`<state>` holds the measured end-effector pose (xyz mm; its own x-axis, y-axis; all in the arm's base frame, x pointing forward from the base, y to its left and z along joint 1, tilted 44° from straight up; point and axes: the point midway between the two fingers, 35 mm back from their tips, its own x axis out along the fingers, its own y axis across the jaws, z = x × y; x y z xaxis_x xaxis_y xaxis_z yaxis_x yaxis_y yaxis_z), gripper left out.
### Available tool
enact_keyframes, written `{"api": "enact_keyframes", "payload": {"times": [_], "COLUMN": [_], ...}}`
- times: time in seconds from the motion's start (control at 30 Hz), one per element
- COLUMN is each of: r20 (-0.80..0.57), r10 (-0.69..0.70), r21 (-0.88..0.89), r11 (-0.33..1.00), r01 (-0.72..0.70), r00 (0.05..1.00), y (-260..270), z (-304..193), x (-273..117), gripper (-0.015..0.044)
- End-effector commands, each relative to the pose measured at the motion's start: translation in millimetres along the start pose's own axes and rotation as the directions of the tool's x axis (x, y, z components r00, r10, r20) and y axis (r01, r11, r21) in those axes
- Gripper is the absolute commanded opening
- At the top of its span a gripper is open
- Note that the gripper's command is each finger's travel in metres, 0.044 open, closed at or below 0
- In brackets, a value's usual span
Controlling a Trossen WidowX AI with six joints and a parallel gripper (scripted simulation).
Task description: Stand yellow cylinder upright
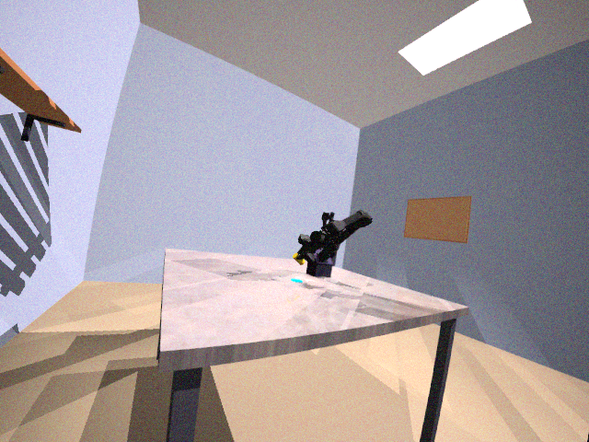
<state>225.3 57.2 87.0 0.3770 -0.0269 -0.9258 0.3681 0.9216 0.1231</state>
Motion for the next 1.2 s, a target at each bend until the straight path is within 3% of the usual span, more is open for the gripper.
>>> {"api": "enact_keyframes", "payload": {"times": [0.0, 1.17], "r20": [0.027, 0.252], "r10": [-0.003, 0.004], "r21": [0.008, 0.081], "r11": [1.000, 0.996], "r01": [0.003, -0.025], "r00": [1.000, 0.968], "y": [-0.5, 3.9], "z": [0.7, 5.3], "x": [-0.7, -7.4], "gripper": [0.0105, 0.0105]}}
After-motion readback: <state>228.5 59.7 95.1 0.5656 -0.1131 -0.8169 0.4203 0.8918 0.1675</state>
